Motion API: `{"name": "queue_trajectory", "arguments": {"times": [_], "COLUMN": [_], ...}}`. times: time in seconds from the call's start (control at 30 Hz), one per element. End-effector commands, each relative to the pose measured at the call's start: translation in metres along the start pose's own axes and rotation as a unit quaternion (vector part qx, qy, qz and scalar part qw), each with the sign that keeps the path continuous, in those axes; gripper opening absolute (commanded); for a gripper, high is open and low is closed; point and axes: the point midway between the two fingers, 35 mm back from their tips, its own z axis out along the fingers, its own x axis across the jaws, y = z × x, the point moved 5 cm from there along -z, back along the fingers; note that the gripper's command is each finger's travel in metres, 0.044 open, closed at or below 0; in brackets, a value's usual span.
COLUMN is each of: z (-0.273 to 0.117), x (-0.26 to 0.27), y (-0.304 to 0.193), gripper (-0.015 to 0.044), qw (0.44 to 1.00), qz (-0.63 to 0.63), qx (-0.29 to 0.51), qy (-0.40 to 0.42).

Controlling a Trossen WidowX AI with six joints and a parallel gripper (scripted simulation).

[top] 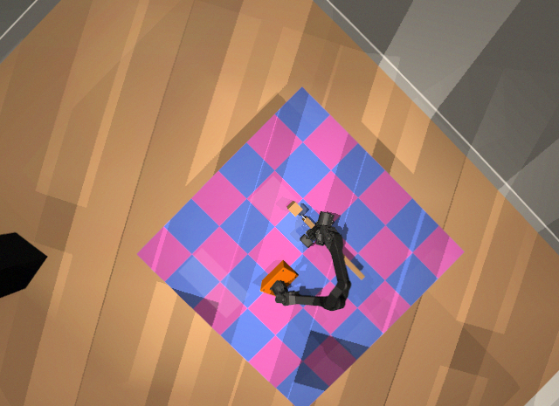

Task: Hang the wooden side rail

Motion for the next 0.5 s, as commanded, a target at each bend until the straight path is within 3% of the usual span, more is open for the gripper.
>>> {"name": "queue_trajectory", "arguments": {"times": [0.0,0.47], "z": [-0.0032,-0.0026], "x": [-0.0005,-0.0009], "y": [-0.0024,-0.0037], "gripper": [0.0000,0.0000], "qw": [1.000,1.000], "qz": [-0.004,-0.003], "qx": [0.000,0.000], "qy": [0.004,0.004]}}
